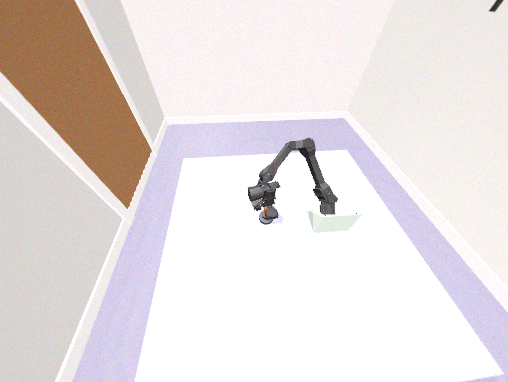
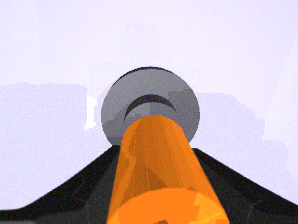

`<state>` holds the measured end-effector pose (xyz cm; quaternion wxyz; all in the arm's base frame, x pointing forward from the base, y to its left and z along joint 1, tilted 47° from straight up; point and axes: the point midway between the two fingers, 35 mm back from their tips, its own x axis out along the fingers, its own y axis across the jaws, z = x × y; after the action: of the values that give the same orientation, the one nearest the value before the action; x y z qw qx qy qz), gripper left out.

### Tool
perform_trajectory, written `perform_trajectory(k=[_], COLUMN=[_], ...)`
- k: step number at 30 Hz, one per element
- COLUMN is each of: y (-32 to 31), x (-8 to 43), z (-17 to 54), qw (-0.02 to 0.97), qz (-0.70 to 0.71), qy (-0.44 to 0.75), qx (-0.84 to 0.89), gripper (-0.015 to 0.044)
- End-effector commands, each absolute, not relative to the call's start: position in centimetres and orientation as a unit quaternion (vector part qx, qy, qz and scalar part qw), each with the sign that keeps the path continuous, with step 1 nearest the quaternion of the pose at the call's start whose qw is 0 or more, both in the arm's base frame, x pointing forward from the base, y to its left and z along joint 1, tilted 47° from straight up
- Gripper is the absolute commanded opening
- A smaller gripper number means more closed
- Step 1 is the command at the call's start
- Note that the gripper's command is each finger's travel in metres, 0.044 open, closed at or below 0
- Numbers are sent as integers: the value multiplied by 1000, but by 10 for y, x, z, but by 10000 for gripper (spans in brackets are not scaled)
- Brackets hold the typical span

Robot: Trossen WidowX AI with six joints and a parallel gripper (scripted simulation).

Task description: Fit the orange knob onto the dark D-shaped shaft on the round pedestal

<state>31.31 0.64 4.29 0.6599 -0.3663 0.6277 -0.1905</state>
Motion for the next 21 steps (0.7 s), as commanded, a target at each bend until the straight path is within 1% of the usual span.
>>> perform_trajectory(k=[1, 21], y=[9, 7], x=[315, 313], z=[45, 44], qw=[662, 662], qz=[-192, -192], qy=[625, 625], qx=[-366, -366], gripper=[0, 0])
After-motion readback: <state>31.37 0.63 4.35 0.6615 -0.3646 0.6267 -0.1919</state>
